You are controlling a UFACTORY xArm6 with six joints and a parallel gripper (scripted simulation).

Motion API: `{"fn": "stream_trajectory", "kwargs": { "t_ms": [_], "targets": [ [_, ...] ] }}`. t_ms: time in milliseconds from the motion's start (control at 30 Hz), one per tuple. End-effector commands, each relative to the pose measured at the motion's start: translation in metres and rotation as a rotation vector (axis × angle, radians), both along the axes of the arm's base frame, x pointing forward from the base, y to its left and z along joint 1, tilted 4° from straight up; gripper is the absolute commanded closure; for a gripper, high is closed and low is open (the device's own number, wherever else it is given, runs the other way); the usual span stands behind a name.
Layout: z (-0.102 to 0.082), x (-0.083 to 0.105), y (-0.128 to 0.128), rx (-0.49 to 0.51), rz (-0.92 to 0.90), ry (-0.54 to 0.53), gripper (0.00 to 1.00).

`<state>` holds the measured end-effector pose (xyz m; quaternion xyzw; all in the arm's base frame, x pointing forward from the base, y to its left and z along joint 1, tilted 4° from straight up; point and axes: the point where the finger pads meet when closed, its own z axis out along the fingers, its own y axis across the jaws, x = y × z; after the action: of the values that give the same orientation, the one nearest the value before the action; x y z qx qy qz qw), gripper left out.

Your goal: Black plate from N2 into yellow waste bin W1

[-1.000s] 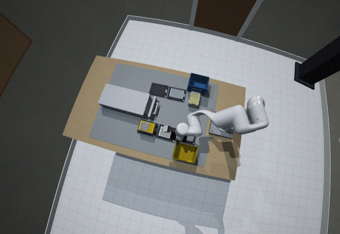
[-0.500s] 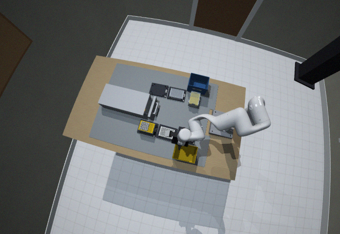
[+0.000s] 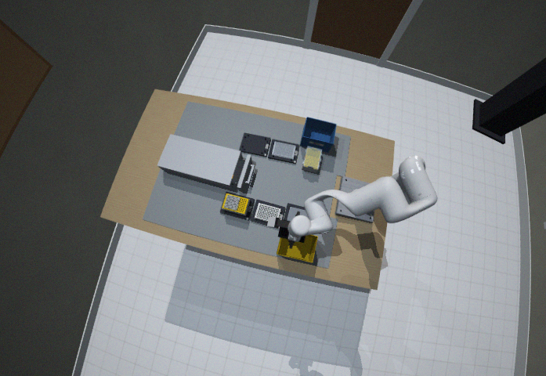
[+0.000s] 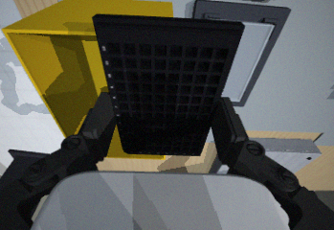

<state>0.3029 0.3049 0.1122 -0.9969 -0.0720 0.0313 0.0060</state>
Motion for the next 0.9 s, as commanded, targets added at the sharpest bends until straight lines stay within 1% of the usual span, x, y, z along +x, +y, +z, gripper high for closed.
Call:
{"fn": "stream_trajectory", "kwargs": {
  "t_ms": [0, 67, 567, 633, 867],
  "targets": [
    [0.002, -0.009, 0.013, 0.003, 0.0, -0.004, 1.0],
    [0.002, -0.009, 0.013, 0.003, 0.0, -0.004, 1.0],
    [0.004, -0.037, 0.042, 0.003, 0.0, -0.003, 1.0],
    [0.004, -0.037, 0.042, 0.003, 0.0, -0.003, 1.0],
    [0.005, -0.048, 0.054, 0.003, 0.0, -0.003, 1.0]
  ]
}}
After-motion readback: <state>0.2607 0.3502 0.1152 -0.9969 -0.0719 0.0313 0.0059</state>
